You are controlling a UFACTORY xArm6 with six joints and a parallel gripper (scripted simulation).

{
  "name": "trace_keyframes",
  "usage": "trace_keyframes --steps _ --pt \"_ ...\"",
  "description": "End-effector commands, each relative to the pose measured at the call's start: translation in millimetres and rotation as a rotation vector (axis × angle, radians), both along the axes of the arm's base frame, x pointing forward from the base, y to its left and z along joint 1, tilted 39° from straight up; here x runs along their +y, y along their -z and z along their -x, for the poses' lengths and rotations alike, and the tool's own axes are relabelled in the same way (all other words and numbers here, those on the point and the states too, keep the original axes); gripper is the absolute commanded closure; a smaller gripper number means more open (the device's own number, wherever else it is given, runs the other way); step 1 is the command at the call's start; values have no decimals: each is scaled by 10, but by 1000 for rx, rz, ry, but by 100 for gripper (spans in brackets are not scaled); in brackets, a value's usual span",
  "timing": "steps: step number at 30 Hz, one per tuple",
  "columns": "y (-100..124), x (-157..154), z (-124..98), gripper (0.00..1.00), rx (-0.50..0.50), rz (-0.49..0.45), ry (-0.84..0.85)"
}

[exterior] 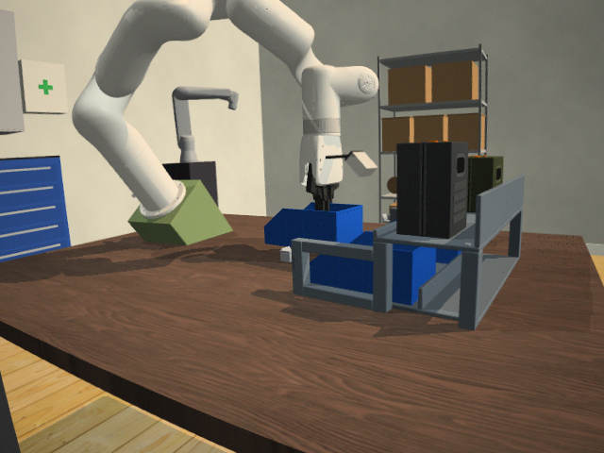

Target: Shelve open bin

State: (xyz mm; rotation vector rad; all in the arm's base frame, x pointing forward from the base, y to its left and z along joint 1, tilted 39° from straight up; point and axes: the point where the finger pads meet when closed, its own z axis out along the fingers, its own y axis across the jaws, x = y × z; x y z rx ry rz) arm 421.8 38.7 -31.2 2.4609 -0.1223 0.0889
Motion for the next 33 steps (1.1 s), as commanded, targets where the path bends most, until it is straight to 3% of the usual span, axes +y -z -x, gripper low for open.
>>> trace_keyframes --steps 1,33 --pt "-9 13 3 100 -3 -1 -1" --pt "64 -32 80 100 -3 -1 -1"
